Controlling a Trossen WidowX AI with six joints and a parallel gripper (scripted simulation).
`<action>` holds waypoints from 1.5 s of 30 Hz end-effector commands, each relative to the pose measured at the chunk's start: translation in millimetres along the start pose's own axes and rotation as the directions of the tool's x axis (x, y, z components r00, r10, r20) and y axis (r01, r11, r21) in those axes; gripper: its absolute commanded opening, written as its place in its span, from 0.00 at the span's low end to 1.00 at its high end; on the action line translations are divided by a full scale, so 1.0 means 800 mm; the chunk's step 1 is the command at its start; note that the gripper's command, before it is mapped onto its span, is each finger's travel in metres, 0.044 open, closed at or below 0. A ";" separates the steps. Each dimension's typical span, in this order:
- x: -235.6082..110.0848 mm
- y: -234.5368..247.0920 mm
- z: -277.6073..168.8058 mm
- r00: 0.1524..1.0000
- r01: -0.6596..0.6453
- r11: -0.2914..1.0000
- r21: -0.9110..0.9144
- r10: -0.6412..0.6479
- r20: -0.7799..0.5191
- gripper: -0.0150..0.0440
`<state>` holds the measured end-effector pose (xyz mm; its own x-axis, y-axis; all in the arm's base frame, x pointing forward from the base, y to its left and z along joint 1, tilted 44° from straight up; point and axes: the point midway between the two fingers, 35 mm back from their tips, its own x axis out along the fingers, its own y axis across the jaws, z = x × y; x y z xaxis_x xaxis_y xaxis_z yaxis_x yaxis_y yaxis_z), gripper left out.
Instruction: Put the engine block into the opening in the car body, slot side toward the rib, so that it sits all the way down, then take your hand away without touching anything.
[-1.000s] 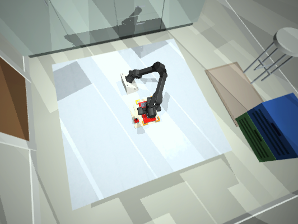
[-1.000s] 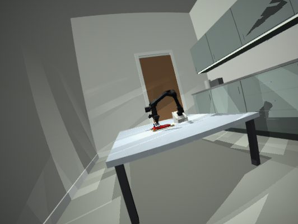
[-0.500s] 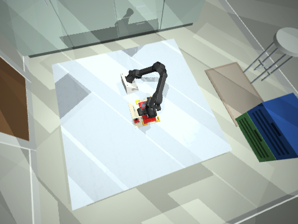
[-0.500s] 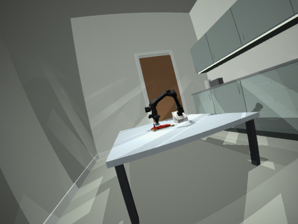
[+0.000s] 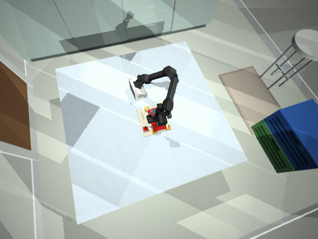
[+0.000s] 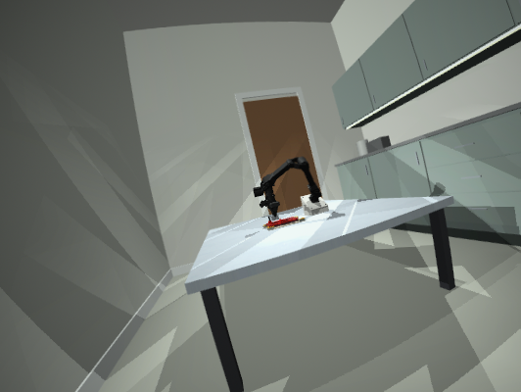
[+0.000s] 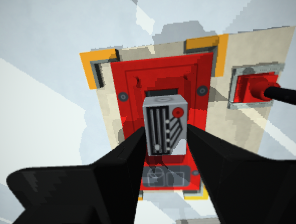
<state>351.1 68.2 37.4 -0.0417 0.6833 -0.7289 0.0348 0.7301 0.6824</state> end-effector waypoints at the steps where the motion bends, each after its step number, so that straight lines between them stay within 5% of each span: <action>1: 0.002 0.000 -0.001 1.000 -0.003 1.000 -0.019 0.003 -0.003 0.52; 45: 0.005 0.000 -0.001 1.000 -0.004 1.000 0.005 0.004 -0.003 0.52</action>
<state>350.9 69.7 35.9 -0.0412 0.6832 -0.7290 0.0365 0.7302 0.6823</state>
